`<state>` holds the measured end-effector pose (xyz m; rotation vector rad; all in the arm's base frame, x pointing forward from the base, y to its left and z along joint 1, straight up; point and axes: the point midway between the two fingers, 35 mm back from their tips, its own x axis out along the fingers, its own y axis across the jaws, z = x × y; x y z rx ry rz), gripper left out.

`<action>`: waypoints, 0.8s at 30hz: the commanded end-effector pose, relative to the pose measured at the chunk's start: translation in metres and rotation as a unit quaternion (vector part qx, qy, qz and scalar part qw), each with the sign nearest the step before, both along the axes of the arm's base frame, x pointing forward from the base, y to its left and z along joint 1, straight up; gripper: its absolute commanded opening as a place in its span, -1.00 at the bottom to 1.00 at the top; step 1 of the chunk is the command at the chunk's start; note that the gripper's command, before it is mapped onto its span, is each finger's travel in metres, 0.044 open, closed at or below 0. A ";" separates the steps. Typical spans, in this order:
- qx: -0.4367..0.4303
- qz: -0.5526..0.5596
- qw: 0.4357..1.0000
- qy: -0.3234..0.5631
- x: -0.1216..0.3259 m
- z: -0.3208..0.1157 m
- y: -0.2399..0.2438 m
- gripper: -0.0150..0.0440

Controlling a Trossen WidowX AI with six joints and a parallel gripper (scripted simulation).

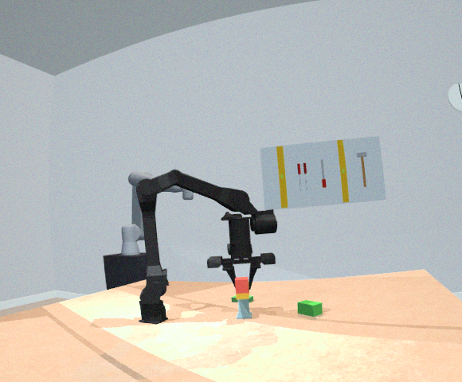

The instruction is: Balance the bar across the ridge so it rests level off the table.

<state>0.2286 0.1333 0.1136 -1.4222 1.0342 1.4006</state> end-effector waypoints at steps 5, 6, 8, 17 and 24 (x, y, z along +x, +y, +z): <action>0.000 0.000 1.000 0.000 0.000 0.000 0.000 -0.49; 0.000 0.000 1.000 0.000 0.000 0.000 0.000 -0.49; 0.000 0.000 1.000 0.000 0.000 0.000 0.000 -0.49; 0.000 0.000 1.000 0.000 0.000 0.000 0.000 -0.05; 0.000 0.000 1.000 0.000 0.000 0.000 0.000 0.07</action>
